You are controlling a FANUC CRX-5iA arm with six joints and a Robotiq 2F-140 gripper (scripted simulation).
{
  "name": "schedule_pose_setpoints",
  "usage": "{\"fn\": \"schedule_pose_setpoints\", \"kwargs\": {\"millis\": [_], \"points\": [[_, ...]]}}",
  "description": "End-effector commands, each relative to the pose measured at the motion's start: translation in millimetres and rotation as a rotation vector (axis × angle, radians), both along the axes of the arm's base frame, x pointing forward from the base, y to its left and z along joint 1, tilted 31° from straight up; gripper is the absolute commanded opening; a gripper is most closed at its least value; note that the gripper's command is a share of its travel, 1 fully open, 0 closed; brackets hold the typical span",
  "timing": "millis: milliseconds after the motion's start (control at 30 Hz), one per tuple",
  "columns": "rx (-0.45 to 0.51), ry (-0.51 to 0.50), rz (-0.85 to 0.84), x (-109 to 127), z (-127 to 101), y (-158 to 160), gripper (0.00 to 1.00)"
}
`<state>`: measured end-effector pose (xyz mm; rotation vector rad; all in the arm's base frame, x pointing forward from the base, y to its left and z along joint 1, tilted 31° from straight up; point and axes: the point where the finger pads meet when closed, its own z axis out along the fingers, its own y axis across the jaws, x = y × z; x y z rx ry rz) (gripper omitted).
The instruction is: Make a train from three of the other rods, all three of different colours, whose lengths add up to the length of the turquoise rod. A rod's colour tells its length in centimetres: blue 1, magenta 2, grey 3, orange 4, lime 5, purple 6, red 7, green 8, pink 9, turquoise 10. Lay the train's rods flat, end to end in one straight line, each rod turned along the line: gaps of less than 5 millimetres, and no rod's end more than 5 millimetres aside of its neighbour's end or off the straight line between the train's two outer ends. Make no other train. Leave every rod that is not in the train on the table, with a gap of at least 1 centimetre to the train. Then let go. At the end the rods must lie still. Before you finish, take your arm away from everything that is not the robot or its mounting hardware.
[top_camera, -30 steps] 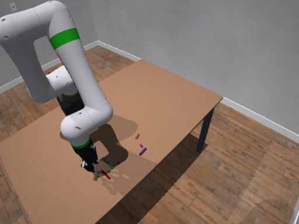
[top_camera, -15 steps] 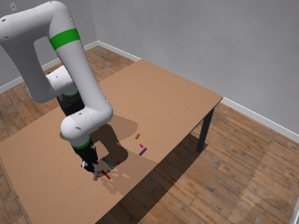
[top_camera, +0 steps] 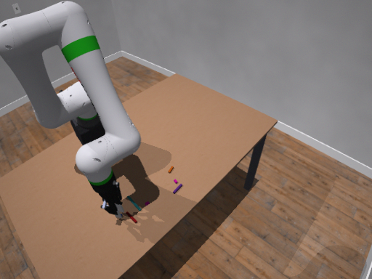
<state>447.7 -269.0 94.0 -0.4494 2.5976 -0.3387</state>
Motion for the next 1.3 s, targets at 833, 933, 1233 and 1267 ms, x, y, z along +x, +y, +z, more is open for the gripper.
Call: {"fn": "schedule_pose_setpoints", "kwargs": {"millis": [833, 933, 1233, 1267], "points": [[0.0, 0.0, 0.0, 1.8, -2.9, -0.7, 0.15], [0.0, 0.0, 0.0, 3.2, -5.3, -1.1, 0.15], [0.0, 0.0, 0.0, 7.4, -12.5, -2.4, 0.15], [0.0, 0.0, 0.0, 7.4, -12.5, -2.4, 0.15]]}}
